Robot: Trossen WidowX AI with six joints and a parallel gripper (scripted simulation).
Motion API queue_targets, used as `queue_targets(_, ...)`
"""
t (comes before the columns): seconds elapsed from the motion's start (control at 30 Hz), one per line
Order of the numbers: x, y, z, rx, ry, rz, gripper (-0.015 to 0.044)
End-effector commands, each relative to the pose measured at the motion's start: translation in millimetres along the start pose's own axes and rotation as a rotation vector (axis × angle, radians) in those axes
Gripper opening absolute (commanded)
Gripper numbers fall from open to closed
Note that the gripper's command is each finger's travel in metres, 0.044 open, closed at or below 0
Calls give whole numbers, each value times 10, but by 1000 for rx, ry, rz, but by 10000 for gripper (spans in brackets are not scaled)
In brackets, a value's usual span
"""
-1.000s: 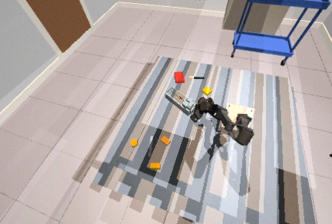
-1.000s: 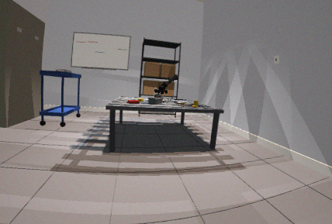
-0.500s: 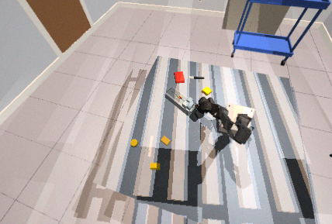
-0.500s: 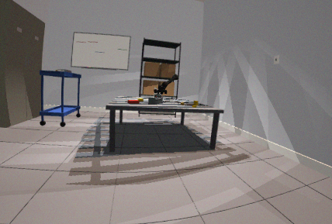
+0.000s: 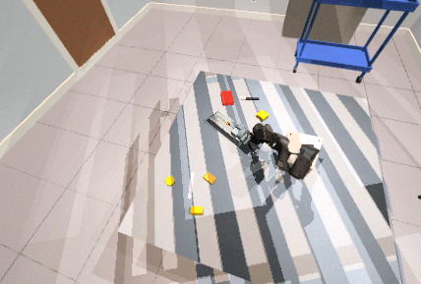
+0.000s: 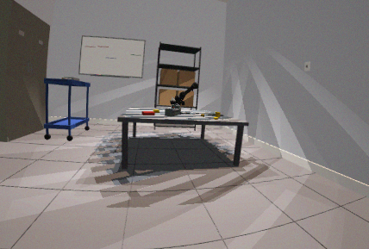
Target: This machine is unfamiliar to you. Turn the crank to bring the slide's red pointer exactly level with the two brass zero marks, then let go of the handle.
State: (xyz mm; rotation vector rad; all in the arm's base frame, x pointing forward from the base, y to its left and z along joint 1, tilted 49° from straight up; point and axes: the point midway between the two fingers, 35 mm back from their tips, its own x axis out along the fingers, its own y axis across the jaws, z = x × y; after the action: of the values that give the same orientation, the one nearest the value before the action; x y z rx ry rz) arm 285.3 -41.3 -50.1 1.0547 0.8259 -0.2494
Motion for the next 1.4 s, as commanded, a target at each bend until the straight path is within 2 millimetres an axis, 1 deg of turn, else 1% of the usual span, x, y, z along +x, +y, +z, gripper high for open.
queue_targets(0.0,58,-34,-59,7,8,-12,0)
queue_targets(0.27,155,-14,-159,8,9,-12,0)
queue_targets(0.6,257,94,-267,9,9,-11,0)
queue_targets(1.03,303,232,-310,9,10,-11,0)
queue_targets(1.37,306,283,-308,9,10,-11,0)
